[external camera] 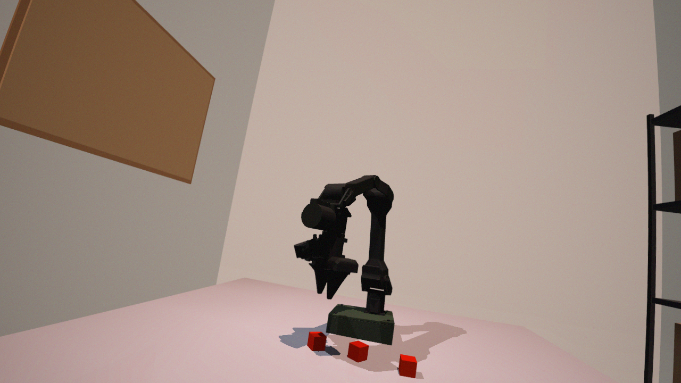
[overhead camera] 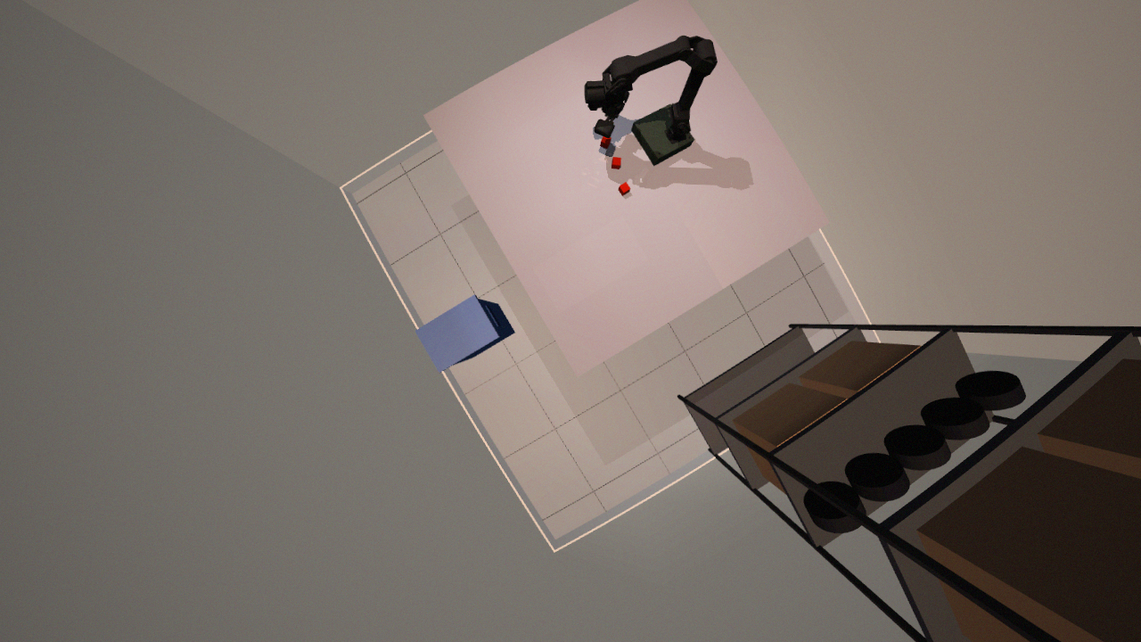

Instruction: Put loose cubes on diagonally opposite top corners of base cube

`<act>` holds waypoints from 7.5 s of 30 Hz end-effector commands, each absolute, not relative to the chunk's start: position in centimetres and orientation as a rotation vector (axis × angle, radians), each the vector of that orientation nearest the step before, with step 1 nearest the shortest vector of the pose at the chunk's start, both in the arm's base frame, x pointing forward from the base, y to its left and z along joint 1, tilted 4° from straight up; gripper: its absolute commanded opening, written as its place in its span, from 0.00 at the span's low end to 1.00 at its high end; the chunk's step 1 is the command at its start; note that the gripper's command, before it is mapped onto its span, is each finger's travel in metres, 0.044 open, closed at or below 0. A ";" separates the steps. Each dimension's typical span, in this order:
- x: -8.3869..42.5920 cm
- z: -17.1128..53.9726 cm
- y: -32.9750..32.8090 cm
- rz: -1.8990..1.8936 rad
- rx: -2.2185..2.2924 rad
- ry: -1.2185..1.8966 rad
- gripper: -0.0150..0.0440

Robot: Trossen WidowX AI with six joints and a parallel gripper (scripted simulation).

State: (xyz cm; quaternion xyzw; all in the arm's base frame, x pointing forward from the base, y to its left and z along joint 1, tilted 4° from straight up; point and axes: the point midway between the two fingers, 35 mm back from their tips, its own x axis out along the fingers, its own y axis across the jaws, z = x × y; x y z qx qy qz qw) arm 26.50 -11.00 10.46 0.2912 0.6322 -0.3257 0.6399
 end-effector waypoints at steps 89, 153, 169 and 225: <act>26.4 10.7 -11.1 -0.759 0.667 1.449 0.43; 30.6 6.8 3.1 -0.613 0.558 1.502 0.43; 30.7 5.8 6.9 -0.607 0.546 1.502 0.43; 30.5 2.4 9.0 -0.603 0.539 1.502 0.43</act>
